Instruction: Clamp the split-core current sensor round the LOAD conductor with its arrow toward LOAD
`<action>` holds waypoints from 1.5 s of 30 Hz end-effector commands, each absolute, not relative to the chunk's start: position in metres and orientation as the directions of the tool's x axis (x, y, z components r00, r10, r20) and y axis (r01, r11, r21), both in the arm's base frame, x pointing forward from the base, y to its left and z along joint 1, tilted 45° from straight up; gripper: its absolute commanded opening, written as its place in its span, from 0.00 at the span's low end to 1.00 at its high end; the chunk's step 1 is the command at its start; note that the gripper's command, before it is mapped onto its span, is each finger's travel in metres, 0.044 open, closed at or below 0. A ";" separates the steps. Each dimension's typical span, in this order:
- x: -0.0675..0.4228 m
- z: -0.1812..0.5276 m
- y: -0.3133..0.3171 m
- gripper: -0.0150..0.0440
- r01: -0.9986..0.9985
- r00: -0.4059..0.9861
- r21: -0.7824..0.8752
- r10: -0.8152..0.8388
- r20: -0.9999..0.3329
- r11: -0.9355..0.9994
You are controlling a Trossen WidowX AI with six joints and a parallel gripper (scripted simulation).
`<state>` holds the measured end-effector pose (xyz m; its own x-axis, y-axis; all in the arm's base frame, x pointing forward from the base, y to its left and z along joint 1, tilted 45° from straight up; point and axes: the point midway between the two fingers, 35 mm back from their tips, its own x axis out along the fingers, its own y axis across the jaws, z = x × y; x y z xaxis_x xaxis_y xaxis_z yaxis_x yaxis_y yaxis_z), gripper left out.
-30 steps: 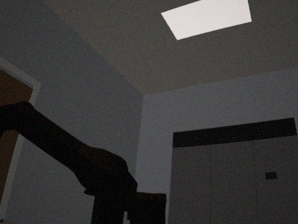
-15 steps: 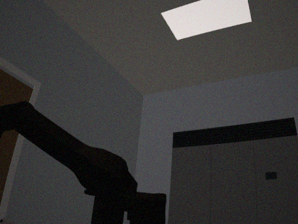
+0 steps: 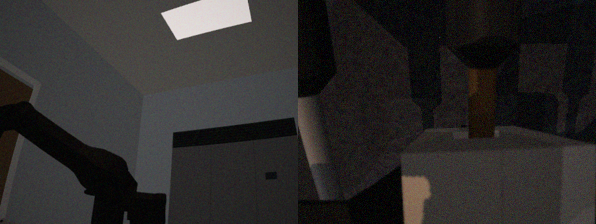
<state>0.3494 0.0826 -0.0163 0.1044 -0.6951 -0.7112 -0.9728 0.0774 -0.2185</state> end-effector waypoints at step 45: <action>0.349 -0.016 0.083 0.61 -0.973 0.104 -0.219 -0.695 -0.711 0.077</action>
